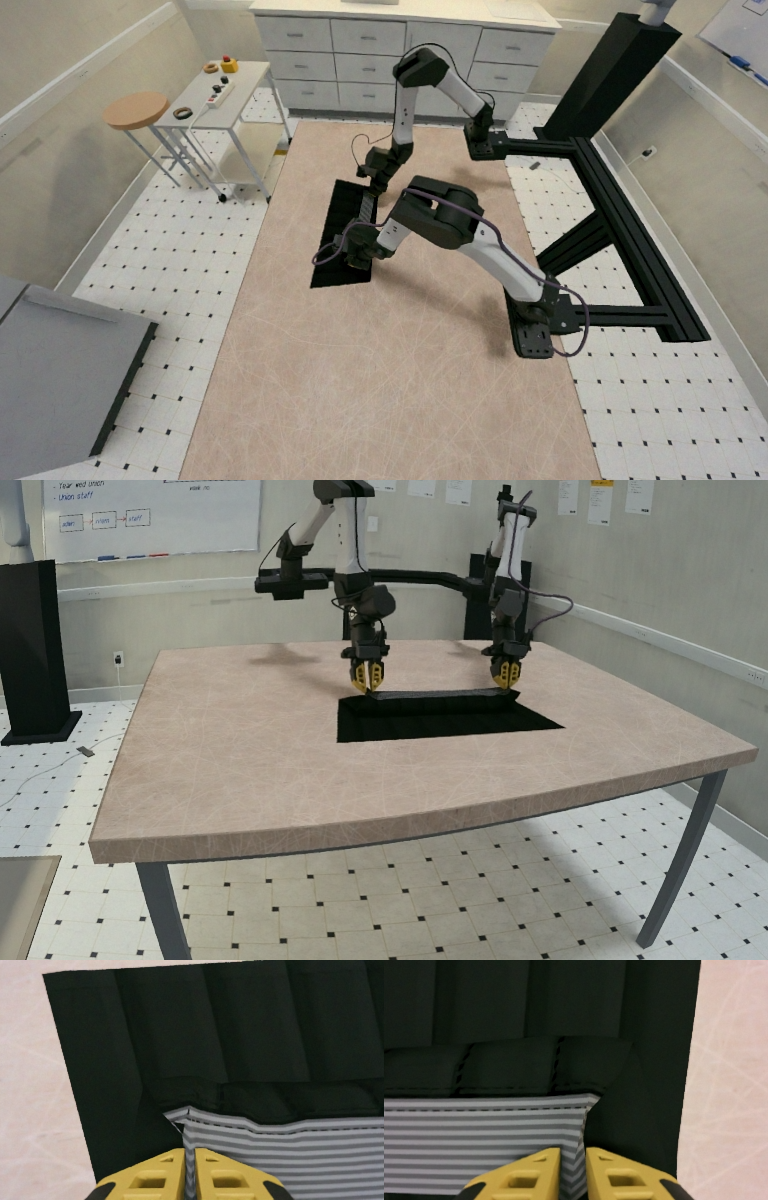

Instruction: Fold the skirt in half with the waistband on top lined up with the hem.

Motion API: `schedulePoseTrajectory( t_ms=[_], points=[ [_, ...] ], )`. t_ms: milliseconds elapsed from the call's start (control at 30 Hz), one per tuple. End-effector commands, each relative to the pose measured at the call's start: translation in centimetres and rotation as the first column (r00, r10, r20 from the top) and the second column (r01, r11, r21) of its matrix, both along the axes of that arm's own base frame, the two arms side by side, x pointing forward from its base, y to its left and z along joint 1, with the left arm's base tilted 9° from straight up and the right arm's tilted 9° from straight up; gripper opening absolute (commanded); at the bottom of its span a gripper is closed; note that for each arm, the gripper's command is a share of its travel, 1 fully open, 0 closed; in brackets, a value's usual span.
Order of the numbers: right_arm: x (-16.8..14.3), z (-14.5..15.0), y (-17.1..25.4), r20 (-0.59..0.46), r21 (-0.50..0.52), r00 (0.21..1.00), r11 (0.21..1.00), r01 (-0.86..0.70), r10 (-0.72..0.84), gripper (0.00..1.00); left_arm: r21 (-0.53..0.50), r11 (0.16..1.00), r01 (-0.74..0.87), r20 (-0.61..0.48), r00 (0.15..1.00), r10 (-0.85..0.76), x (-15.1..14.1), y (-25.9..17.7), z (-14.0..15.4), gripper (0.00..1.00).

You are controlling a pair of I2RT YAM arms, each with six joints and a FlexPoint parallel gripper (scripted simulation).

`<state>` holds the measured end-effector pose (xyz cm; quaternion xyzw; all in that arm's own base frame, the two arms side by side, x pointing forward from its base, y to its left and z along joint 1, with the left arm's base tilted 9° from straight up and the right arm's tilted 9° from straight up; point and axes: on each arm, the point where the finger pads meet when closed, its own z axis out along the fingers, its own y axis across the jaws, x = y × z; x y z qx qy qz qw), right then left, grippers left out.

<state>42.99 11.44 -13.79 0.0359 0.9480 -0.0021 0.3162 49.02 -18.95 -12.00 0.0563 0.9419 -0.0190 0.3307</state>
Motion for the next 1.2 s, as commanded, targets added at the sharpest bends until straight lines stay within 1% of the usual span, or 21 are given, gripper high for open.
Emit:
schedulePoseTrajectory(
  t_ms=[0, 100, 133, 233, 300, 333, 400, 433, 467, 567, 800, 867, 1000, 1033, 1067, 1100, 1133, 1167],
  points=[
    [1.5, 0.9, 0.0, 0.048, -0.002, 0.999, 1.0, 0.006, -0.005, 0.19, 0.01, 1.0, 0.001, 0.005, 1.0, -0.001, 0.6, 0.1, -0.5, 0.09],
    [1.5, 0.9, 0.0, 0.048, -0.002, 0.999, 1.0, 0.006, -0.005, 0.27, 0.01, 1.0, 0.001, 0.005, 1.0, -0.001, 0.6, 0.1, -0.5, 0.17],
    [1.5, 0.9, 0.0, 0.048, -0.002, 0.999, 1.0, 0.006, -0.005, 0.8, 0.01, 1.0, 0.001, 0.005, 1.0, -0.001, 0.6, 0.1, -0.5, 0.19],
    [1.5, 0.9, 0.0, 0.048, -0.002, 0.999, 1.0, 0.006, -0.005, 0.8, 0.01, 1.0, 0.001, 0.005, 1.0, -0.001, 0.6, 0.1, -0.5, 0.27],
    [1.5, 0.9, 0.0, 0.048, -0.002, 0.999, 1.0, 0.006, -0.005, 0.8, 0.01, 1.0, 0.001, 0.005, 1.0, -0.001, 0.6, 0.1, -0.5, 0.27],
    [1.5, 0.9, 0.0, 0.048, -0.002, 0.999, 1.0, 0.006, -0.005, 0.8, 0.01, 1.0, 0.001, 0.005, 1.0, -0.001, 0.6, 0.1, -0.5, 0.8],
    [1.5, 0.9, 0.0, 0.048, -0.002, 0.999, 1.0, 0.006, -0.005, 0.8, 0.01, 1.0, 0.001, 0.005, 1.0, -0.001, 0.6, 0.1, -0.5, 0.8],
    [2.4, 3.0, -0.2, 0.077, -0.004, 0.997, 1.0, 0.015, -0.014, 0.9, 0.034, 0.999, -0.008, -0.02, 1.0, 0.009, 0.3, 0.9, -1.2, 0.9],
    [1.4, 3.1, -0.4, 0.056, -0.01, 0.998, 1.0, 0.016, -0.015, 0.9, 0.018, 1.0, -0.009, 0.015, 1.0, 0.009, 0.6, 0.7, 2.0, 0.9],
    [0.7, 4.9, 0.4, 0.053, -0.003, 0.999, 1.0, 0.007, -0.007, 0.9, 0.015, 1.0, -0.003, 0.011, 1.0, 0.003, -0.1, 0.2, 3.8, 0.9],
    [-0.2, 9.4, 0.5, 0.051, -0.004, 0.999, 1.0, 0.007, -0.007, 0.9, 0.011, 1.0, 0.0, 0.009, 1.0, 0.0, -1.1, -0.4, 8.3, 0.9],
    [-0.2, 9.4, 0.5, 0.051, -0.004, 0.999, 1.0, 0.007, -0.007, 0.9, 0.011, 1.0, 0.0, 0.009, 1.0, 0.0, -1.1, -0.4, 8.3, 0.9],
    [-0.6, 12.0, 0.6, 0.052, -0.003, 0.999, 1.0, 0.007, -0.007, 0.9, 0.011, 1.0, 0.0, 0.008, 1.0, 0.0, -1.6, -0.4, 10.8, 0.9],
    [-0.2, 12.8, 0.8, 0.065, 0.003, 0.998, 1.0, 0.007, -0.007, 0.9, 0.011, 1.0, 0.0, 0.008, 1.0, 0.0, -1.7, -0.4, 11.2, 0.9],
    [-0.1, 12.8, 0.9, 0.065, 0.006, 0.998, 1.0, 0.005, -0.005, 0.9, 0.01, 1.0, 0.0, 0.008, 1.0, 0.0, -1.7, -0.5, 11.2, 0.9],
    [-0.2, 11.8, 0.5, 0.049, -0.002, 0.999, 1.0, 0.006, -0.006, 0.9, 0.009, 1.0, 0.001, 0.007, 1.0, -0.001, -1.7, -0.5, 11.2, 0.9],
    [-0.2, 11.8, 0.5, 0.049, -0.002, 0.999, 1.0, 0.006, -0.006, 0.9, 0.032, 0.999, 0.0, -0.04, 0.999, 0.002, -2.3, 0.0, 8.6, 0.9],
    [-0.2, 11.8, 0.5, 0.049, -0.002, 0.999, 1.0, 0.006, -0.006, 0.9, 0.036, 0.999, -0.002, -0.049, 0.999, 0.003, -2.4, 0.1, 8.1, 0.9]
  ],
)
